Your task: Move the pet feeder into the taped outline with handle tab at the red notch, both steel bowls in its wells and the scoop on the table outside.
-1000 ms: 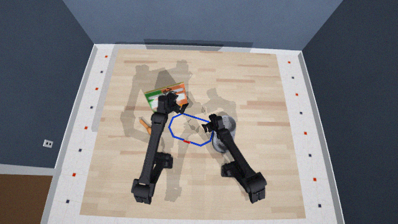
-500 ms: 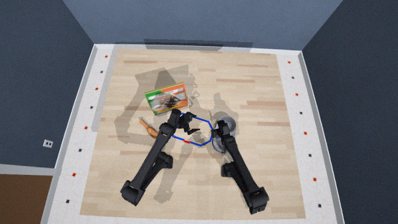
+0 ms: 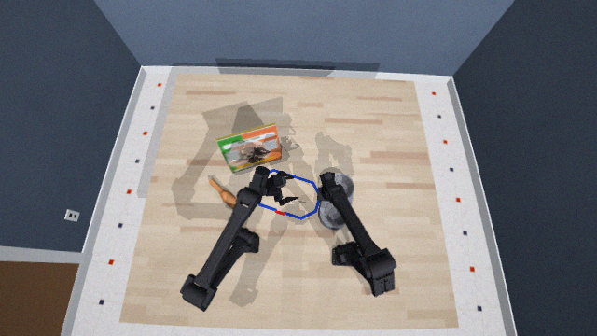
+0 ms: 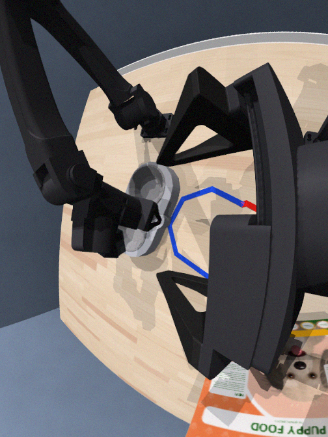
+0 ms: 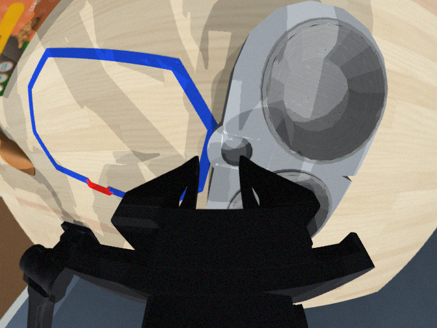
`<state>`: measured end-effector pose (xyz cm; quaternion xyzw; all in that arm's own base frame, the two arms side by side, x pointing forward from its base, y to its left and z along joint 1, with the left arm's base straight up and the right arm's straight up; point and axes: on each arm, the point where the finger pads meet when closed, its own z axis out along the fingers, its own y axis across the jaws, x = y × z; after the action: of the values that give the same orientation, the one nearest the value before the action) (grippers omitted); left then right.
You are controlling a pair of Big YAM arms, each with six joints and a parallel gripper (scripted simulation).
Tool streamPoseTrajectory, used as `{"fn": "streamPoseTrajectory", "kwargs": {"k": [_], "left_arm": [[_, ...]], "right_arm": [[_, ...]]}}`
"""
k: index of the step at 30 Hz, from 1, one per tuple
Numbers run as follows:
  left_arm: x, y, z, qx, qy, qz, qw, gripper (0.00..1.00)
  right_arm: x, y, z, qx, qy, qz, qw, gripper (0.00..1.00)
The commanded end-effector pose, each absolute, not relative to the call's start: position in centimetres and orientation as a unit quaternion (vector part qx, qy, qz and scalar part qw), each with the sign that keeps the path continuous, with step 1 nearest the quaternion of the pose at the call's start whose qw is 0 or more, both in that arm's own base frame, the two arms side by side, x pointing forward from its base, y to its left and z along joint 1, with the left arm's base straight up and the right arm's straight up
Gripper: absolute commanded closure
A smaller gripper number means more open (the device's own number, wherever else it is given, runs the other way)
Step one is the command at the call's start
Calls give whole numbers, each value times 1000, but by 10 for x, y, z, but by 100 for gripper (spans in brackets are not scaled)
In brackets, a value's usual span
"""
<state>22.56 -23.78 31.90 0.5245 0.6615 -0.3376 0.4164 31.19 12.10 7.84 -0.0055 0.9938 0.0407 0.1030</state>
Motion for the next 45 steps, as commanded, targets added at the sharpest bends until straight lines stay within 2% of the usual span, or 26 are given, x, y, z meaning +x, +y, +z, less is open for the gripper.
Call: {"fn": "streamPoseTrajectory", "kwargs": {"k": [1,9,30,32,38,39,40,45], "left_arm": [[226,-239,324,530,655,-336,420,0],[226,-239,324,530,655,-336,421,0],[226,-239,324,530,655,-336,421,0],[226,-239,324,530,655,-336,421,0],[226,-239,324,530,655,-336,421,0],[226,-239,324,530,655,-336,421,0],[226,-239,324,530,655,-336,421,0],[226,-239,324,530,655,-336,421,0]], "right_arm": [[330,131,92,61,994,36,79,63],[333,138,80,94,995,9,18,63],[323,129,39,95,995,1,2,63],[327,131,43,95,995,3,7,78],[324,131,42,94,996,1,2,89],[324,131,42,94,996,1,2,100],[324,131,44,94,996,3,5,89],[324,131,46,66,998,4,8,89]]}}
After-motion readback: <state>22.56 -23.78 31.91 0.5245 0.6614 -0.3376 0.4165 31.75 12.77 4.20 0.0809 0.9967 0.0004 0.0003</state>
